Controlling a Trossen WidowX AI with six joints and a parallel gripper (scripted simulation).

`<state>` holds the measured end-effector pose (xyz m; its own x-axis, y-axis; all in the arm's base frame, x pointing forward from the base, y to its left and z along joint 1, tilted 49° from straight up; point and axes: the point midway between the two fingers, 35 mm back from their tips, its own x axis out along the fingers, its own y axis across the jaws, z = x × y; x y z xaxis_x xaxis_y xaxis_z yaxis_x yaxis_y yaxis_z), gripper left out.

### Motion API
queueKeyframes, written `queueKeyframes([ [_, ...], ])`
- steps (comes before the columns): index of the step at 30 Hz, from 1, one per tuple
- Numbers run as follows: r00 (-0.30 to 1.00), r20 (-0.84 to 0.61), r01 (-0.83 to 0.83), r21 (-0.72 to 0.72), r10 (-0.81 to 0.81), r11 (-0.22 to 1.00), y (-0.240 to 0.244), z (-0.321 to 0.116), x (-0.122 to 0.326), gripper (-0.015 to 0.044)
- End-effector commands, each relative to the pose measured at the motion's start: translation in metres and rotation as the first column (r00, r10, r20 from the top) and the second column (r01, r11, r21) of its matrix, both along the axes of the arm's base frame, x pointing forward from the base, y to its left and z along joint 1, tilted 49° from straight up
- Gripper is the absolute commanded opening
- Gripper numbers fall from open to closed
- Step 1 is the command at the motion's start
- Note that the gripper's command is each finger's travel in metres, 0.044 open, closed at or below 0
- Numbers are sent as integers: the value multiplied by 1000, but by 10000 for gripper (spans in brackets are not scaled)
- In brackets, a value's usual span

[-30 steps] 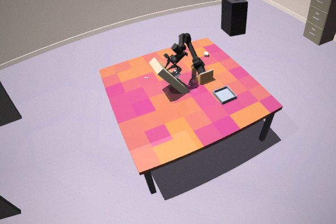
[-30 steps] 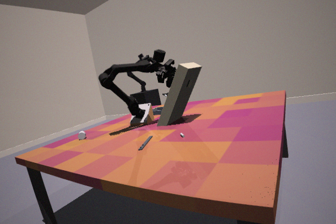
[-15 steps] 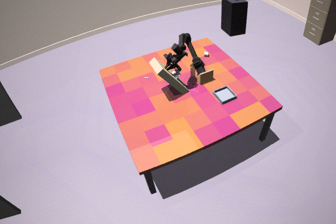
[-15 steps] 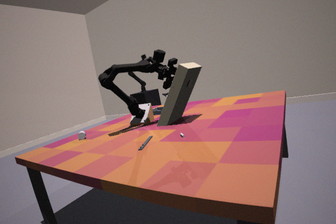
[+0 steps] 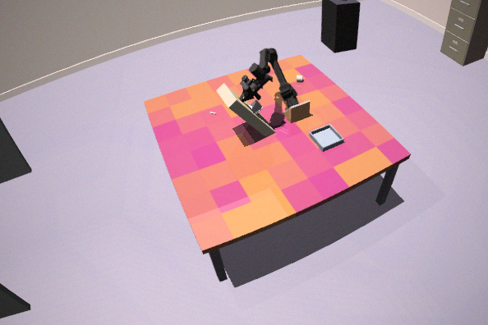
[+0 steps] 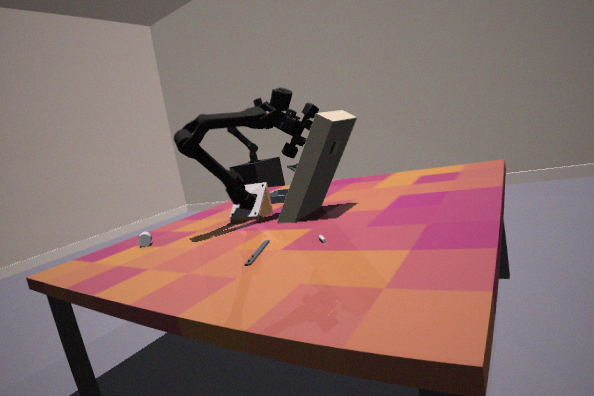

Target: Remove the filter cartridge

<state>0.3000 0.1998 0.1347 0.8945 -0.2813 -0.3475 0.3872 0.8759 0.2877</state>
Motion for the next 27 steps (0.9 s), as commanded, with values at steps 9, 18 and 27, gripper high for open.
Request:
queueKeyframes([
  [9, 985, -137, -147, -320, 108, 936, -3, -2, 7, 0],
  [18, 952, -261, -283, -544, 161, 790, -3, -2, 7, 0],
  [27, 943, -288, -312, -583, 168, 750, -3, -2, 8, 0],
])
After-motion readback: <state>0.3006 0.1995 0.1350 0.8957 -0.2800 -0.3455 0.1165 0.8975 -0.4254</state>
